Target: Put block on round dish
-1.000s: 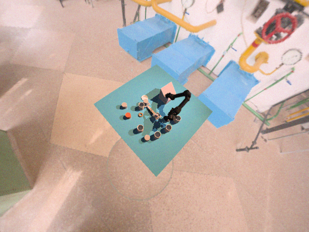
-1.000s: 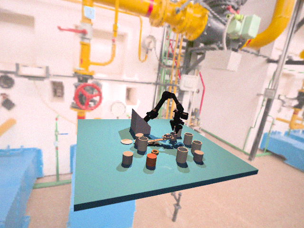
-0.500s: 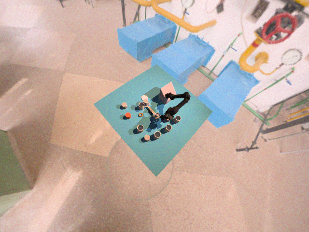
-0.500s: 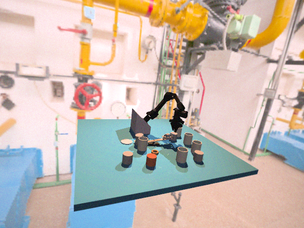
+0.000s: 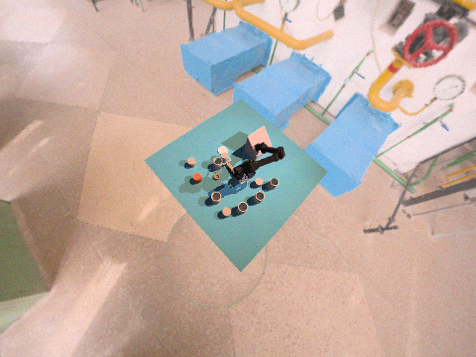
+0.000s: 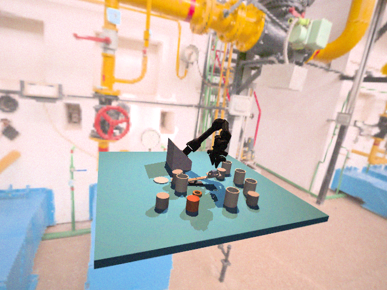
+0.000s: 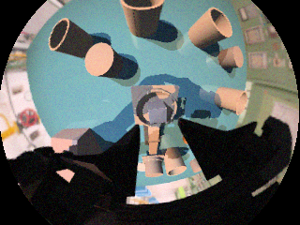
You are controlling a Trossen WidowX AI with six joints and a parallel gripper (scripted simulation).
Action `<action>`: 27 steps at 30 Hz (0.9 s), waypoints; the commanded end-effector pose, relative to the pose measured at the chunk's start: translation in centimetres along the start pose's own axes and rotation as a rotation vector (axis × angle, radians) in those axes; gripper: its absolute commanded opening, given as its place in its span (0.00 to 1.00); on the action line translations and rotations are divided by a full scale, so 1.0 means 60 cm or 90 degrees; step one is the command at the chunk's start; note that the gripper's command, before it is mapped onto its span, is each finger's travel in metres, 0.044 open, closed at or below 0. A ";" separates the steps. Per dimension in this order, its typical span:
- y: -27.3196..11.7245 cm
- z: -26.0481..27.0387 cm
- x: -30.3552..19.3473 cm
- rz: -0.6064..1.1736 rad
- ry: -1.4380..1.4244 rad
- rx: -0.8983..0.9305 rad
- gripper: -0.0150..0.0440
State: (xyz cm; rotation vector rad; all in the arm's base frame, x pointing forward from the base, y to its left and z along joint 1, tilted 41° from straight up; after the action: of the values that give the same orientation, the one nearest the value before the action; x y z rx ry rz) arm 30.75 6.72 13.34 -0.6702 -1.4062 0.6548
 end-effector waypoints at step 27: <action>0.075 -0.005 0.001 -0.005 -0.010 -0.003 0.69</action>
State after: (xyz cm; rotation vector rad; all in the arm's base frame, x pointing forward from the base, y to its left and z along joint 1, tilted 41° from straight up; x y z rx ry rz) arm 31.07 9.37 10.37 -0.6662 -1.4306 0.6566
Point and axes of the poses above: the point midway between the two fingers, 35 mm back from their tips, its own y axis out along the fingers, its own z axis across the jaws, x = y × z, the point moved 2 cm from there along -y, back along the fingers, and after that the axes turned 6 degrees about y, right-handed, at the moved point
